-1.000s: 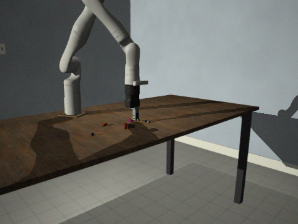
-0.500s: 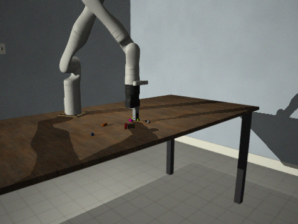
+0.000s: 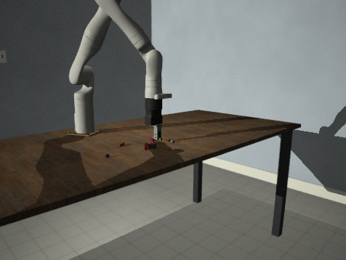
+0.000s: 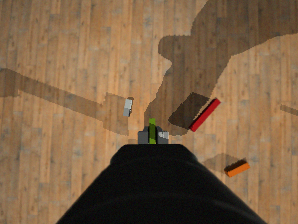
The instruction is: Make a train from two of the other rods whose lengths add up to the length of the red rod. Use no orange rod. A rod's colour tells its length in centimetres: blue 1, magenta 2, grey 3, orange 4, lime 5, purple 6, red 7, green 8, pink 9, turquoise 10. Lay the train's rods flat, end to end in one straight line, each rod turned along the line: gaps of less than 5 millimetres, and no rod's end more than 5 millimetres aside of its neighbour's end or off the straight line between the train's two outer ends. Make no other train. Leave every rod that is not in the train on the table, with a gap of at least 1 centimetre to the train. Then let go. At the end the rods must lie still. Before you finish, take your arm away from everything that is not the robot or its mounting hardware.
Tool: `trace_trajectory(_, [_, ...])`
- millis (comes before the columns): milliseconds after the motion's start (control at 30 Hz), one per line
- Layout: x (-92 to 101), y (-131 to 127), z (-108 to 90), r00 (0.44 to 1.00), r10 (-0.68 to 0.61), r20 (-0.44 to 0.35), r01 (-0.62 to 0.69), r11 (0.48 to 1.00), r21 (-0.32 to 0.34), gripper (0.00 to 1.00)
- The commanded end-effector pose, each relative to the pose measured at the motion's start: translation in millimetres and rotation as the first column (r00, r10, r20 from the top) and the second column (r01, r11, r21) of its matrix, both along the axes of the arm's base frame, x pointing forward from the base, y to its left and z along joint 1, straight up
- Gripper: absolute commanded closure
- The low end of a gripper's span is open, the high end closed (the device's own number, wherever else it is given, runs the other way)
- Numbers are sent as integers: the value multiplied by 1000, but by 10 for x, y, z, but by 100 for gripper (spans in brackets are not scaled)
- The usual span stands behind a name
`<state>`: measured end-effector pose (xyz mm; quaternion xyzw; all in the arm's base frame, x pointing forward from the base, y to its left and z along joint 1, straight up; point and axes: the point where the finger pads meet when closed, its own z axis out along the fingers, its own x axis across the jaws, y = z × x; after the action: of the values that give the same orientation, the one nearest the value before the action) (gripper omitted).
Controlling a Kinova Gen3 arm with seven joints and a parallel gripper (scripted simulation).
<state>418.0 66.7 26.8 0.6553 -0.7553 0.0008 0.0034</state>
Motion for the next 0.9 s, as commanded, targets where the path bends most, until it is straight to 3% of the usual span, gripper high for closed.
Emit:
trace_trajectory(0, [5,-8,-13,1000,-5,3,5,1000,1,76])
trace_trajectory(867, [4,-8,-136,1000,-5,3,5,1000,1,76])
